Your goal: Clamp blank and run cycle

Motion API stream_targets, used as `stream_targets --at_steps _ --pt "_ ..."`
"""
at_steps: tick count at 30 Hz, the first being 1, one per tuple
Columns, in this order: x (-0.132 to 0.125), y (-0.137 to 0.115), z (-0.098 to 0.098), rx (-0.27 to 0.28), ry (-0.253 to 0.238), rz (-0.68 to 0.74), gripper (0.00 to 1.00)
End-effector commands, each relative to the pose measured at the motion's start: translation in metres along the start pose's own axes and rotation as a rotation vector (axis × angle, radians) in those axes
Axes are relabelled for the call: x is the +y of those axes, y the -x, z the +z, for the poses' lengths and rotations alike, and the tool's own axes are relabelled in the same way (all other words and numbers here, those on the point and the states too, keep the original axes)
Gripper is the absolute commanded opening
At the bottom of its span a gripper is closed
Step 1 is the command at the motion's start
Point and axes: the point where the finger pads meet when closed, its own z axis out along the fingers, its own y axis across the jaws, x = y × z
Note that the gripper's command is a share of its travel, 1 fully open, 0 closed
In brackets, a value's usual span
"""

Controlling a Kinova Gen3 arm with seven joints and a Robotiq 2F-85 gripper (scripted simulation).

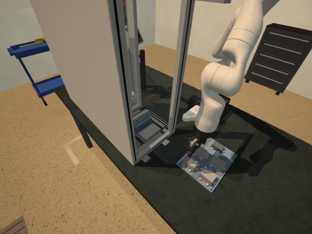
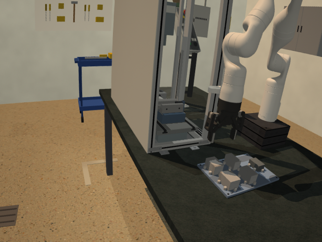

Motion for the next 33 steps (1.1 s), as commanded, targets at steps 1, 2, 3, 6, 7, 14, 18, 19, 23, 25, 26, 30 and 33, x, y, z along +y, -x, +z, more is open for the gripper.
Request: stream_targets --at_steps 1,2,3,6,7,14,18,19,23,25,26,30,33 --pt "-0.008 -0.001 -0.001 -0.001 0.001 0.0 1.0" --pt "-0.008 -0.001 -0.001 -0.001 0.001 0.0 1.0" --pt "-0.008 -0.001 -0.001 -0.001 0.001 0.0 1.0" --pt "-0.008 -0.001 -0.001 -0.001 0.001 0.0 1.0" --pt "-0.008 -0.001 -0.001 -0.001 0.001 0.0 1.0" --pt "-0.008 -0.001 0.029 -0.001 0.001 0.0 1.0" --pt "-0.008 -0.001 0.029 -0.001 0.001 0.0 1.0" --pt "-0.008 -0.001 0.029 -0.001 0.001 0.0 1.0" --pt "-0.008 -0.001 0.029 -0.001 0.001 0.0 1.0" --pt "-0.008 -0.001 0.029 -0.001 0.001 0.0 1.0" --pt "-0.008 -0.001 0.029 -0.001 0.001 0.0 1.0" --pt "-0.008 -0.001 0.053 -0.001 0.001 0.0 1.0" --pt "-0.008 -0.001 0.059 -0.001 0.001 0.0 1.0"
